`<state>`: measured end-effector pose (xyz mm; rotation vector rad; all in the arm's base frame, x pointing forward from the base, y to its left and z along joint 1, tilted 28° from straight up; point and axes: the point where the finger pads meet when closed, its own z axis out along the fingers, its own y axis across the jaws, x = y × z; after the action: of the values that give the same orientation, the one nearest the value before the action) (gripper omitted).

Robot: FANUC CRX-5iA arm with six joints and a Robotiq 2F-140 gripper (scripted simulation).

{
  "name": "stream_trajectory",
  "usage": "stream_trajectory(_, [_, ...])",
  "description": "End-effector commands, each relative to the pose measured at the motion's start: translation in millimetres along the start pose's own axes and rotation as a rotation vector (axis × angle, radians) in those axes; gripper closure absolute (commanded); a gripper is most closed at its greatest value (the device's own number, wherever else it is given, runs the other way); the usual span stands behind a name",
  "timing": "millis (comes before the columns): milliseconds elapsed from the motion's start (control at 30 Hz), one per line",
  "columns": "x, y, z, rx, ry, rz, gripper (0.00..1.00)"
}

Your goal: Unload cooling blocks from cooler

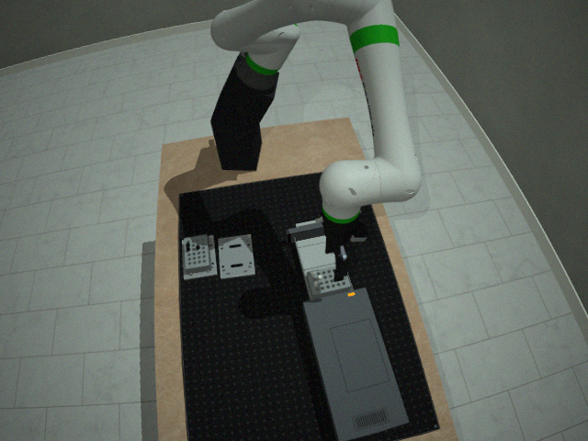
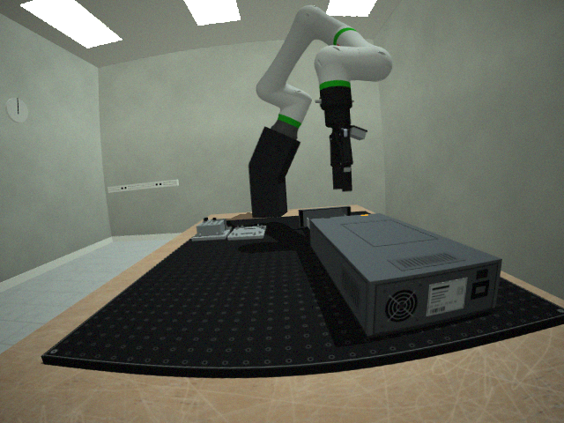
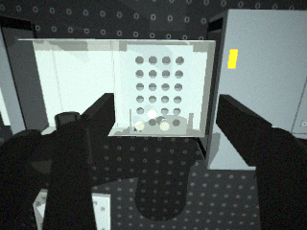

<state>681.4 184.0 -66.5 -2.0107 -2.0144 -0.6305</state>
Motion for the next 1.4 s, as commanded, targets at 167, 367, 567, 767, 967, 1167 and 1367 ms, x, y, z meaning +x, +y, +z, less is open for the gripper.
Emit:
stream_trajectory(167, [1, 2, -1, -0.001, -0.001, 0.0, 0.34])
stream_trajectory(367, [-3, 0, -1, -0.001, -0.001, 0.0, 0.34])
stream_trajectory(567, [-5, -1, 3, -0.001, -0.001, 0.0, 0.34])
stream_trajectory(767, [-6, -2, 10, -0.001, -0.001, 0.0, 0.34])
stream_trajectory(967, [-8, -3, 18, -0.001, -0.001, 0.0, 0.34])
stream_trajectory(1167, [-8, -3, 23, -0.001, -0.001, 0.0, 0.34])
stream_trajectory(1367, [-9, -3, 31, -0.001, -0.001, 0.0, 0.34])
